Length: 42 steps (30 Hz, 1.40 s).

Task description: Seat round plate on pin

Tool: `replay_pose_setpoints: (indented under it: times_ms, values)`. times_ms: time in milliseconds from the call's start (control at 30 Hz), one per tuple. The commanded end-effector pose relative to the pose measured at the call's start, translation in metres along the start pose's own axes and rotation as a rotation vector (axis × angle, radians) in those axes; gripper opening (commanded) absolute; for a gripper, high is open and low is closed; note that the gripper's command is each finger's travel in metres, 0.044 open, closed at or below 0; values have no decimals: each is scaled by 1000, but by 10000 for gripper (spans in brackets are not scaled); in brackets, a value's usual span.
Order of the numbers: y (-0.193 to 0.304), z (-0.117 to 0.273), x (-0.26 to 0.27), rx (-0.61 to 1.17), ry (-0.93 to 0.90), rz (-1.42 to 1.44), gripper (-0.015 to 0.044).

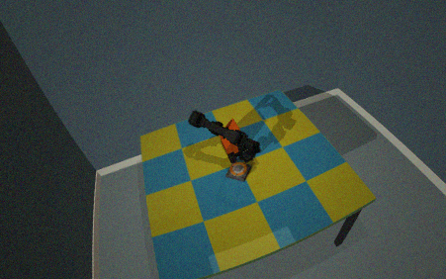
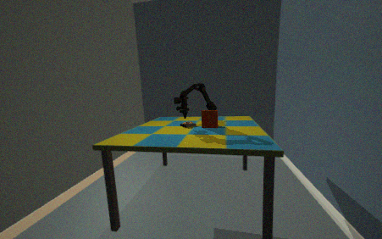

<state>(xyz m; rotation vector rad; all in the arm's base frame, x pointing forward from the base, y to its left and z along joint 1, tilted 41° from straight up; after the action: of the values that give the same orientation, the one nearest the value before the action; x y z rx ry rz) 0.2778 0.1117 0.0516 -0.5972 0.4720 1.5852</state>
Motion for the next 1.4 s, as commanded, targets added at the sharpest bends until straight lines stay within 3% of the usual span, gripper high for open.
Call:
replay_pose_setpoints:
  times_ms: [0,300,1367]
  values:
    - [2,-2,1,1,21,-5,0]
    - [1,-48,0,0,24,-5,0]
    - [26,-50,2,1,24,-4,0]
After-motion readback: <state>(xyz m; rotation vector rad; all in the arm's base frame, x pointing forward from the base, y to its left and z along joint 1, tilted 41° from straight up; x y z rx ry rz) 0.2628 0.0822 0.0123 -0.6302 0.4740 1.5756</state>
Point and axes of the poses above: the point midway between the two fingers, 35 mm back from their tips, its own z axis back along the fingers, its own x axis across the jaws, y = z × x, the point moved 7 cm from there along z, back along the fingers, and after that the axes turned 2 degrees about -z, right-handed, at the moved point
